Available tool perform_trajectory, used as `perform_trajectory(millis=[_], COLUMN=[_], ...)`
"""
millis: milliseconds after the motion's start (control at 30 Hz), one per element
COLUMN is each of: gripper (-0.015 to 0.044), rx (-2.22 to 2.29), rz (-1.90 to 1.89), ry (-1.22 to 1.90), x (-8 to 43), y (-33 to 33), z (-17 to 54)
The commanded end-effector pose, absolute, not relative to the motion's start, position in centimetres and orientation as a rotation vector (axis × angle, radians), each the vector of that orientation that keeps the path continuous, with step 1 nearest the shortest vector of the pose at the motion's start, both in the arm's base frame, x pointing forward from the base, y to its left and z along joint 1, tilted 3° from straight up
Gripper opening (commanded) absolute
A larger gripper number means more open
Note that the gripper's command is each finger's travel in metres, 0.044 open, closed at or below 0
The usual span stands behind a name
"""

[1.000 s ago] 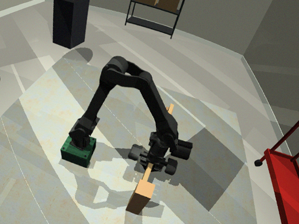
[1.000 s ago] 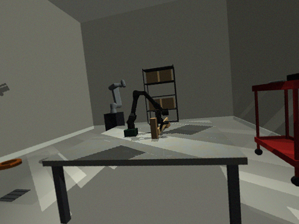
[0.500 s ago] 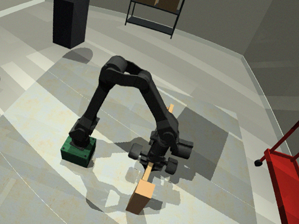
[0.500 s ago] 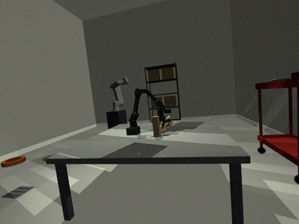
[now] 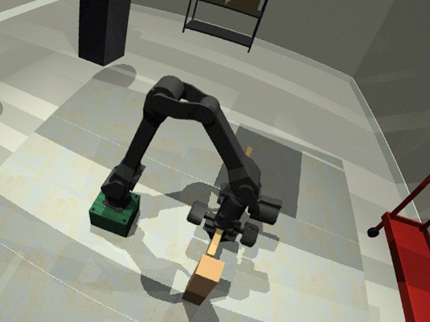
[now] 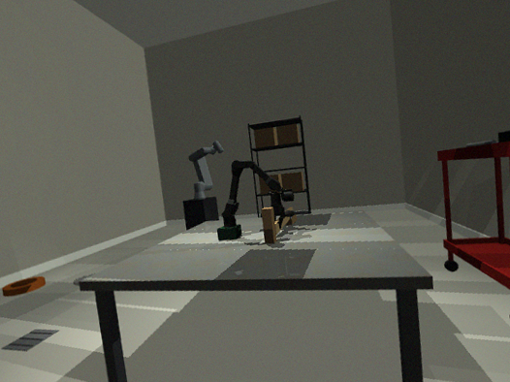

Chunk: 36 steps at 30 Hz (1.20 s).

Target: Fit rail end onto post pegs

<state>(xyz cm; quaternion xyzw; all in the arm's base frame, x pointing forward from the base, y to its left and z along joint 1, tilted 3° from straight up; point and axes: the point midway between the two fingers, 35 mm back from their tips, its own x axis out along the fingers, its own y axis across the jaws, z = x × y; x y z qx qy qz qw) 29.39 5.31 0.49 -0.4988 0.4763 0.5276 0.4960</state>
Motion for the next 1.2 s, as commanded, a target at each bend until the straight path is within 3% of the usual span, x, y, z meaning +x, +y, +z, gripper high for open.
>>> perform_trajectory(millis=[0,1167], gripper=[0.0000,0.0000], rx=[-1.210,-1.210], rz=[1.275,1.275], ry=[1.138,1.138], x=[29.7,29.8], y=[5.4,5.3], z=[1.0,2.8])
